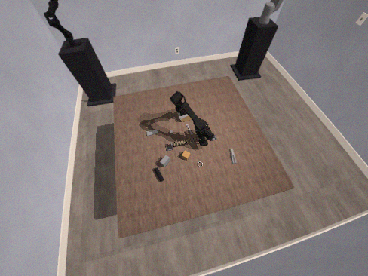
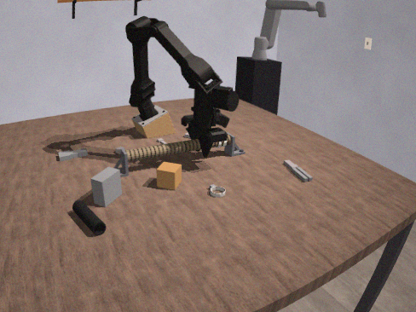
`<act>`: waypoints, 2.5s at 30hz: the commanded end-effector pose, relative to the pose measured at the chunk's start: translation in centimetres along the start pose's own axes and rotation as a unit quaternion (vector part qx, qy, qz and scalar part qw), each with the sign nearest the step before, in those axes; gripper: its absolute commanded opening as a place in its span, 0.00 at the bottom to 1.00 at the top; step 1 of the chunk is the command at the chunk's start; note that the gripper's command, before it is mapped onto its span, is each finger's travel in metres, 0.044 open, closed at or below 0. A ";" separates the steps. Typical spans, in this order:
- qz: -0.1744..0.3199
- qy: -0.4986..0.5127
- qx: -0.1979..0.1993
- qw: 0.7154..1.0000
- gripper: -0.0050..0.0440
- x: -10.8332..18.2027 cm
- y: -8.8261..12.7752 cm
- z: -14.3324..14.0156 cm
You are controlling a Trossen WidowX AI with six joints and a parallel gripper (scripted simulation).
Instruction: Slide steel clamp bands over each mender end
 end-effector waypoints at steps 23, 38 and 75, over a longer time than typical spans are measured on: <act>0.001 0.002 -0.001 1.000 0.30 0.0 -0.1 0.0; 0.001 0.002 -0.001 1.000 0.10 0.0 -0.1 0.0; 0.001 0.002 -0.001 1.000 1.00 1.2 4.4 0.3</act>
Point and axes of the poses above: the point midway between the two fingers, 35 mm back from their tips, its own y axis back along the fingers, its own z axis across the jaws, x = y × z, the point moved 7 cm from there along y, back along the fingers, and after that the axes turned 14 degrees about y, right-handed, at the moved point
